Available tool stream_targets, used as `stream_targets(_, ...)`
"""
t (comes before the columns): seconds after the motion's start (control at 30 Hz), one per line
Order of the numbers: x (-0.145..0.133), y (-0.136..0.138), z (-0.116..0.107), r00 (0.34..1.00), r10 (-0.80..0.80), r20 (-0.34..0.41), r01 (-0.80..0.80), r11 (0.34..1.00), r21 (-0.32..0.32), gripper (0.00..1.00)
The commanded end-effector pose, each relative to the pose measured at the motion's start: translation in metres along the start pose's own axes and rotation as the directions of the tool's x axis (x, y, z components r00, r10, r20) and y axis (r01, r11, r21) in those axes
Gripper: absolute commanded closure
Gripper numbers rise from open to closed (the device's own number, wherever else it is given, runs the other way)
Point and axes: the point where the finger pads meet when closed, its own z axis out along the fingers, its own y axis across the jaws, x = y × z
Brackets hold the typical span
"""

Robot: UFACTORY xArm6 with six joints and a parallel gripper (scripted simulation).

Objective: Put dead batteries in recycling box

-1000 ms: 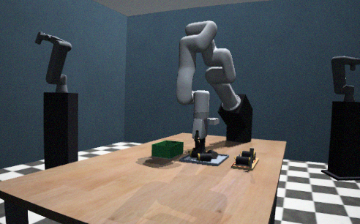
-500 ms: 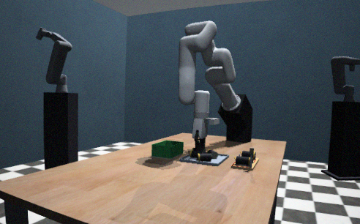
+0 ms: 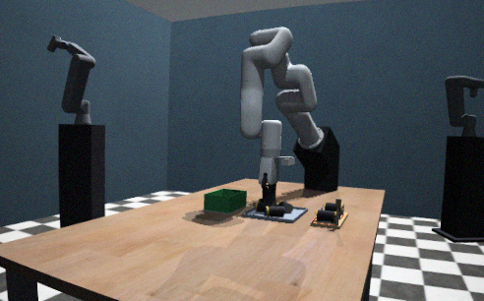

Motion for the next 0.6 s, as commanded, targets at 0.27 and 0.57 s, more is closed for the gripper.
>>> stream_targets(0.27,0.0,0.001,-0.019,1.0,0.0,0.001,0.0,1.0,0.0,0.49)
stream_targets(0.57,0.0,0.001,-0.032,1.0,0.0,0.001,0.0,1.0,0.0,0.49)
